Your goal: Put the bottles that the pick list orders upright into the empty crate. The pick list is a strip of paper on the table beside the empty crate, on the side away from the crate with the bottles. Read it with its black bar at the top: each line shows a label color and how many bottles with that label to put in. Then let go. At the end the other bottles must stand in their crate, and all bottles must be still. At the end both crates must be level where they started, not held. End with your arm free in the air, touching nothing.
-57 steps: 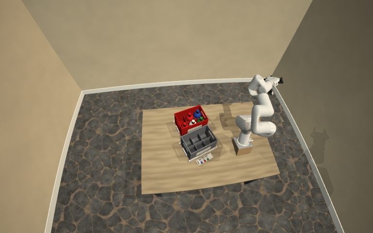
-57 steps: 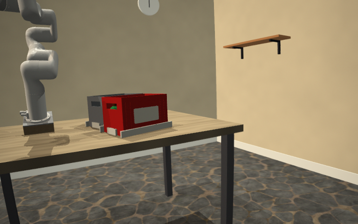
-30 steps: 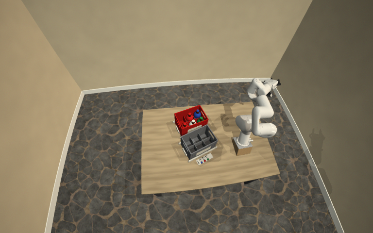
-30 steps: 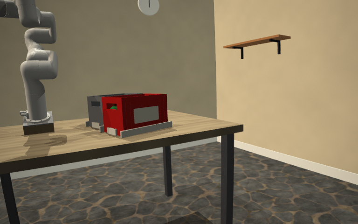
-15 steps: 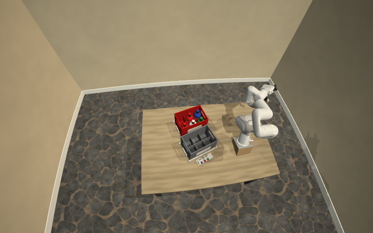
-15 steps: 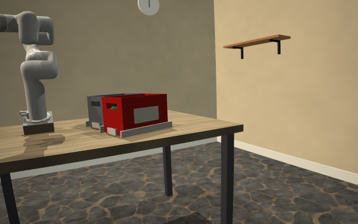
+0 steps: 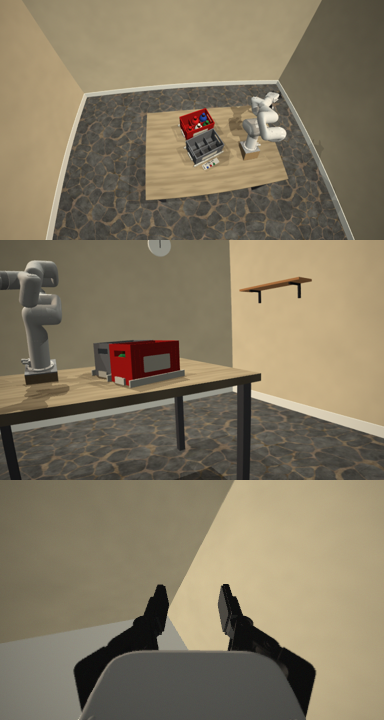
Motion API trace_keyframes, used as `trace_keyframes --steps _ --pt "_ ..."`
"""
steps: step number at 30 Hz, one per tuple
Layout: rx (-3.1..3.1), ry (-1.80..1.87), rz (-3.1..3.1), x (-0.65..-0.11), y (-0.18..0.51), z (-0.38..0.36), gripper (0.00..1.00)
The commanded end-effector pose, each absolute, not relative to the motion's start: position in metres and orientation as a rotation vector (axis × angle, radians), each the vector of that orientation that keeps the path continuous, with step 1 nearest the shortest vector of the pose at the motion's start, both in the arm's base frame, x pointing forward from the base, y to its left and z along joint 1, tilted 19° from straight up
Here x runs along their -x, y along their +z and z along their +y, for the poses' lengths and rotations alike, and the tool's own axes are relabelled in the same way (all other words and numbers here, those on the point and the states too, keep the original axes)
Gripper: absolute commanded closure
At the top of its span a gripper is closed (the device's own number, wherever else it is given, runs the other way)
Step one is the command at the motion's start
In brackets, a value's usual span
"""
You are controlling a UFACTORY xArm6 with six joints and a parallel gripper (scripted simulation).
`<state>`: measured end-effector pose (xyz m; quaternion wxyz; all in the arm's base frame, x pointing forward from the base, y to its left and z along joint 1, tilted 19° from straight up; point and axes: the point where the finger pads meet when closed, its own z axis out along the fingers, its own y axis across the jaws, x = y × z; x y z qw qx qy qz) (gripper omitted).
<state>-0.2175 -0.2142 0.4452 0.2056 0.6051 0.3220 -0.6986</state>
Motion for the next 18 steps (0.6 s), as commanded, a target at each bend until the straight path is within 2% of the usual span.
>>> trace_keyframes --steps 1,18 --pt "-1.678 -1.962 0.872 0.216 0.421 -0.224 0.35" --pt "-1.677 -1.962 0.872 0.215 0.402 -0.23 0.35"
